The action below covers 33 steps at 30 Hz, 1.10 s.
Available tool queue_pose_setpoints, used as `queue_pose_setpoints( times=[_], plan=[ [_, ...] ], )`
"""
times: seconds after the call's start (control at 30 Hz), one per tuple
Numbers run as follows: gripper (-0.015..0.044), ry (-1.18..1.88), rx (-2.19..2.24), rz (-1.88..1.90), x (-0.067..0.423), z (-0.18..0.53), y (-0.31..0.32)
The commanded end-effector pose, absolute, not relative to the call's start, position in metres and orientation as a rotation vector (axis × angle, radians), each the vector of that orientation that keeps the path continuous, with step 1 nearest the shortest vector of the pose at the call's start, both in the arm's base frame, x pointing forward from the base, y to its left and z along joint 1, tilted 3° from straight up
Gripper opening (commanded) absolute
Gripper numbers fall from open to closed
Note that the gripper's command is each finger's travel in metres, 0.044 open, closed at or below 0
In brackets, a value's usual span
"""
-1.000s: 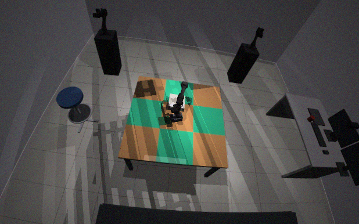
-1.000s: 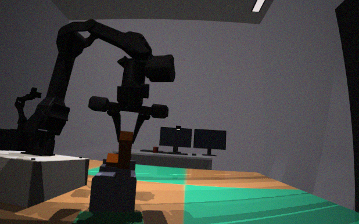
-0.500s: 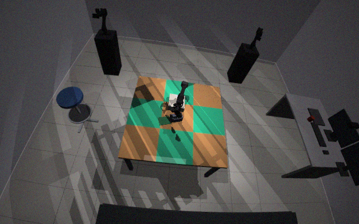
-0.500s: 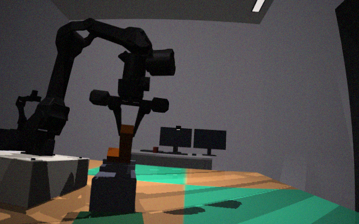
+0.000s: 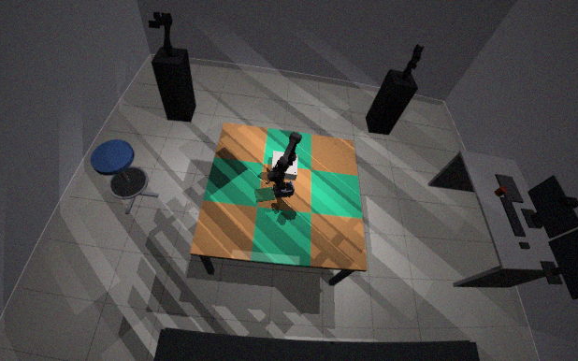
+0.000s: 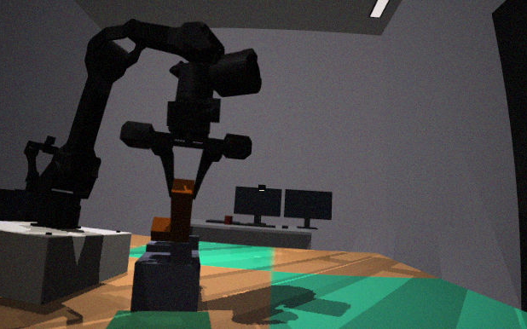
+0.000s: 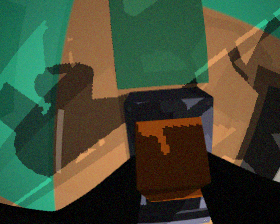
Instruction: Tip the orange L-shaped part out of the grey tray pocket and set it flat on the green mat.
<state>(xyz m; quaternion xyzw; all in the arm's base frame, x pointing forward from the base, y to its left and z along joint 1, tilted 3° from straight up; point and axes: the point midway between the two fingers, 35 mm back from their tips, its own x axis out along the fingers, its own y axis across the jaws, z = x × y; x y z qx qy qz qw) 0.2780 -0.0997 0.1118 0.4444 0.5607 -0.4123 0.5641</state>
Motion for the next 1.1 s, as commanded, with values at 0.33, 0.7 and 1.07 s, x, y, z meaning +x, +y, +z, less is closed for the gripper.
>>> queue_pose_setpoints(
  times=[0.33, 0.7, 1.07],
  plan=[
    [0.0000, 1.322, 1.041, -0.973, 0.291, 0.108, -0.164],
    [0.0000, 1.319, 1.039, -0.975, 0.299, 0.108, -0.212],
    [0.0000, 1.319, 1.039, -0.975, 0.299, 0.099, -0.214]
  ],
)
